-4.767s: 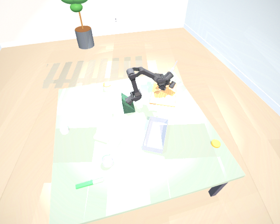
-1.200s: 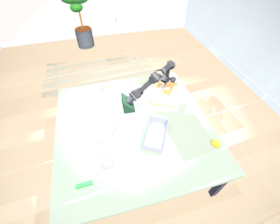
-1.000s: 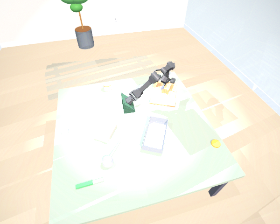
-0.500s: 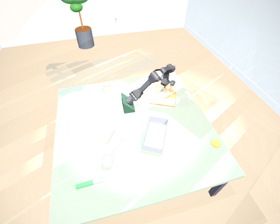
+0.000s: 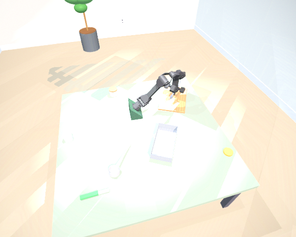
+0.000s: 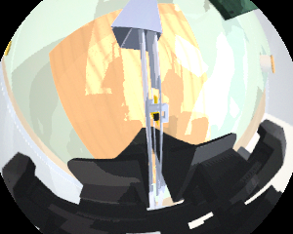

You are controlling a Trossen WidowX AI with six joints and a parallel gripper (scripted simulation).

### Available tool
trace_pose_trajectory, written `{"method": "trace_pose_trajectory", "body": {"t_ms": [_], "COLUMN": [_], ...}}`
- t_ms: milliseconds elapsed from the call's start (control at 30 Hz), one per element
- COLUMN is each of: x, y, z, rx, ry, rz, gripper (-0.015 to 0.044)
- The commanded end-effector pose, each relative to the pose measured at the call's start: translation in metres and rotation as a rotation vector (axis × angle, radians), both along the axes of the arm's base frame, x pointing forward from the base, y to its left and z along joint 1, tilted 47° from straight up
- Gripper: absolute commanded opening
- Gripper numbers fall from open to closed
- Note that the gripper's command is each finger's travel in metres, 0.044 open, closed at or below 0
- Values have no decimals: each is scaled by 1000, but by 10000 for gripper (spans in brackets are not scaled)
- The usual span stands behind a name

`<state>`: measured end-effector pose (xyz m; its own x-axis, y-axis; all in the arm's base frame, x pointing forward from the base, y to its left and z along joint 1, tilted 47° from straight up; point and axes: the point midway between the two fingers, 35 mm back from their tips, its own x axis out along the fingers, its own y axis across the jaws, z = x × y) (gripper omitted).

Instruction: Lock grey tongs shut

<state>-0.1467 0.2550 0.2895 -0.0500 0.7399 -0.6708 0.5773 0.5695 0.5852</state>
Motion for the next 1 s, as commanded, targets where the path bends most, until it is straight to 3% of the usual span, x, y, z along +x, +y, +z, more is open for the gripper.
{"method": "trace_pose_trajectory", "body": {"t_ms": [0, 733, 967], "x": [0, 0, 21], "y": [1, 0, -2], "z": [-2, 0, 5], "rx": [-2, 0, -15], "ry": [-2, 0, -2], "rz": [6, 0, -3], "gripper": [-150, 427, 440]}}
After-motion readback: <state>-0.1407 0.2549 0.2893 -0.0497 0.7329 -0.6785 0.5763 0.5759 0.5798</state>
